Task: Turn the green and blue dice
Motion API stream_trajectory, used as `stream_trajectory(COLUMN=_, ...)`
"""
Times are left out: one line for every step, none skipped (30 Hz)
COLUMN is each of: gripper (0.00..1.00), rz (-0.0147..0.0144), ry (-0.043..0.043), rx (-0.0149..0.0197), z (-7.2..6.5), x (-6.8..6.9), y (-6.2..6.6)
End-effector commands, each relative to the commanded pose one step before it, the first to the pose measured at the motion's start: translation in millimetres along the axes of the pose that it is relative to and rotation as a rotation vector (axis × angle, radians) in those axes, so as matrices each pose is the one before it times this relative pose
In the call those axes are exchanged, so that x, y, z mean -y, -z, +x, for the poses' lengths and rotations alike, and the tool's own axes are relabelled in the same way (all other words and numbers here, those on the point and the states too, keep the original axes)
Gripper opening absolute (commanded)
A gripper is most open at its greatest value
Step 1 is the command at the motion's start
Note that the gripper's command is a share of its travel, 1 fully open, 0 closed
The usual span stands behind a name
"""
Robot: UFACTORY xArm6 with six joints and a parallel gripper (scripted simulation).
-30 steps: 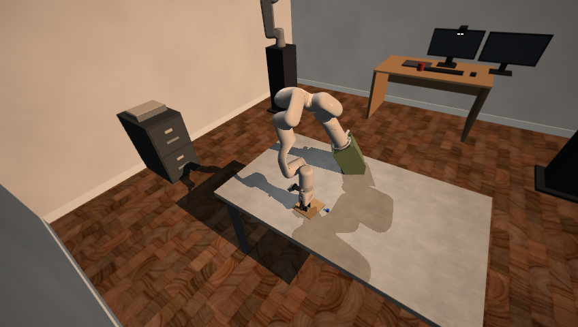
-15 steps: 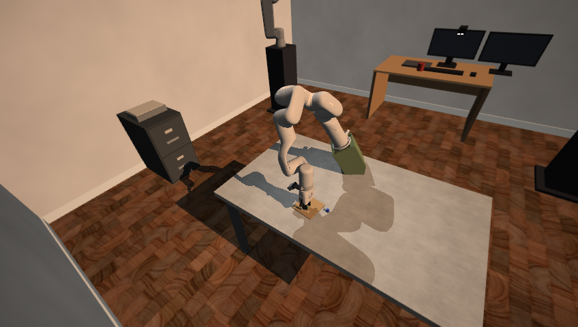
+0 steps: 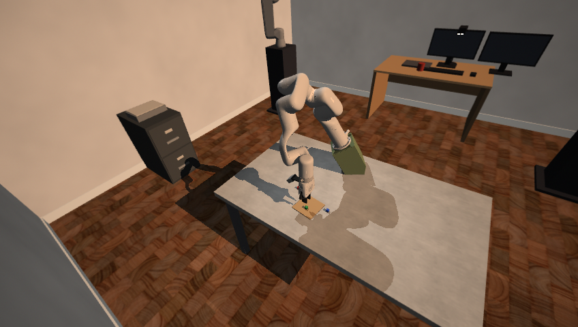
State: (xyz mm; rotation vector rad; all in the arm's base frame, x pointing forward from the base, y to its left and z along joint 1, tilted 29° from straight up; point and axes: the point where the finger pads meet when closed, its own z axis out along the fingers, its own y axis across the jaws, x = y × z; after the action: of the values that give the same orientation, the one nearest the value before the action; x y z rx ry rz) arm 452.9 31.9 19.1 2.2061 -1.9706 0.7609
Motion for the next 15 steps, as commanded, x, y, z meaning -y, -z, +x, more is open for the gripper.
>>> stream_trajectory(gripper=0.31, rz=-0.00128, ry=0.00018, rx=-0.00021, z=0.51, x=0.71, y=16.53)
stream_trajectory(gripper=0.31, rz=0.0, ry=0.0, rx=0.0, z=0.0, x=0.0, y=1.43)
stream_trajectory(gripper=0.31, rz=-0.00001, ry=0.0, rx=0.00001, z=0.0, x=-0.01, y=0.94)
stream_trajectory(gripper=0.31, rz=-0.00001, ry=0.0, rx=0.00001, z=0.0, x=-0.01, y=0.52)
stream_trajectory(gripper=0.31, rz=0.0, ry=0.0, rx=0.0, z=0.0, x=0.0, y=0.0)
stream_trajectory(gripper=0.31, rz=0.0, ry=0.0, rx=0.0, z=0.0, x=0.0, y=0.0)
stream_trajectory(gripper=0.31, rz=0.0, ry=0.0, rx=0.00001, z=0.0, x=0.0, y=0.2)
stream_trajectory(gripper=0.31, rz=0.0, ry=0.0, rx=0.0, z=0.0, x=0.0, y=0.03)
stream_trajectory(gripper=1.0, rz=0.0, ry=0.0, rx=0.0, z=0.0, x=0.0, y=0.0)
stream_trajectory(gripper=1.0, rz=0.0, ry=0.0, rx=0.0, z=0.0, x=0.0, y=0.0)
stream_trajectory(gripper=1.0, rz=0.0, ry=0.0, rx=0.0, z=0.0, x=0.0, y=0.0)
stream_trajectory(gripper=1.0, rz=0.0, ry=0.0, rx=0.0, z=0.0, x=0.0, y=0.0)
stream_trajectory(gripper=1.0, rz=0.0, ry=0.0, rx=0.0, z=0.0, x=0.0, y=0.0)
stream_trajectory(gripper=1.0, rz=0.0, ry=0.0, rx=0.0, z=0.0, x=0.0, y=0.0)
stream_trajectory(gripper=1.0, rz=0.0, ry=0.0, rx=0.0, z=0.0, x=0.0, y=0.0)
